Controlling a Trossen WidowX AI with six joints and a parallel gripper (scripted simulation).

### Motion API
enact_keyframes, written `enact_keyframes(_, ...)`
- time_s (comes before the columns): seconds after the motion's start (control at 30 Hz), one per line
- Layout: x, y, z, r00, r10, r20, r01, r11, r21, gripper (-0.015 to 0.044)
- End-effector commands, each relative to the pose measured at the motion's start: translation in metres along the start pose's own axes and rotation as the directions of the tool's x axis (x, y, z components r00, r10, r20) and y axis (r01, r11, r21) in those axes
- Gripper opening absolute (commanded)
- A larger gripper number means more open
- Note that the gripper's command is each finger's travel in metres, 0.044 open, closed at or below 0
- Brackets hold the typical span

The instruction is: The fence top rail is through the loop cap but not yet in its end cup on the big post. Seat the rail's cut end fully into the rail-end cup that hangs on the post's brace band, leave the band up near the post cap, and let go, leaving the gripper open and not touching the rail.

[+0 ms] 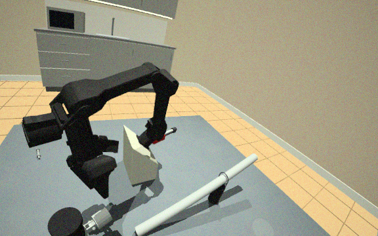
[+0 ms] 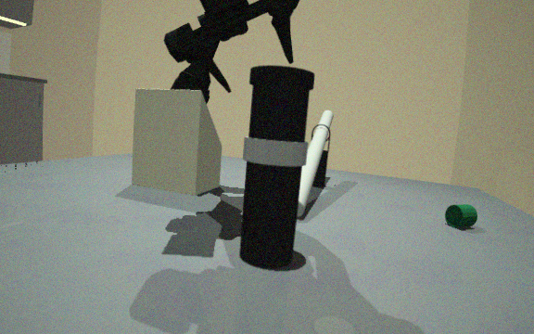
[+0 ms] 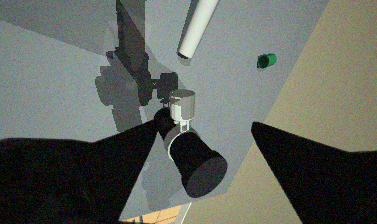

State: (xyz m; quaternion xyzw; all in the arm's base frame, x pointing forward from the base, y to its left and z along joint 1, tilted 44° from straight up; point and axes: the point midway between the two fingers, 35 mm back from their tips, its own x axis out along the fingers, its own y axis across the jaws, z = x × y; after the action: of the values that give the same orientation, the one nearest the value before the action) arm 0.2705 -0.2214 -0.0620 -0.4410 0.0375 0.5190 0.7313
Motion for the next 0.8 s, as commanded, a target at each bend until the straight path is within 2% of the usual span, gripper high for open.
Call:
enact_keyframes(0.0, 0.027, 0.015, 0.001, 1.000, 0.006, 0.015, -0.006, 1.000, 0.002, 0.0440)
enact_keyframes(0.1, 0.047, 0.027, 0.002, 1.000, 0.010, 0.021, -0.010, 1.000, 0.000, 0.0440)
enact_keyframes(0.77, 0.071, 0.028, 0.001, 1.000, 0.011, 0.018, -0.011, 1.000, 0.001, 0.0440)
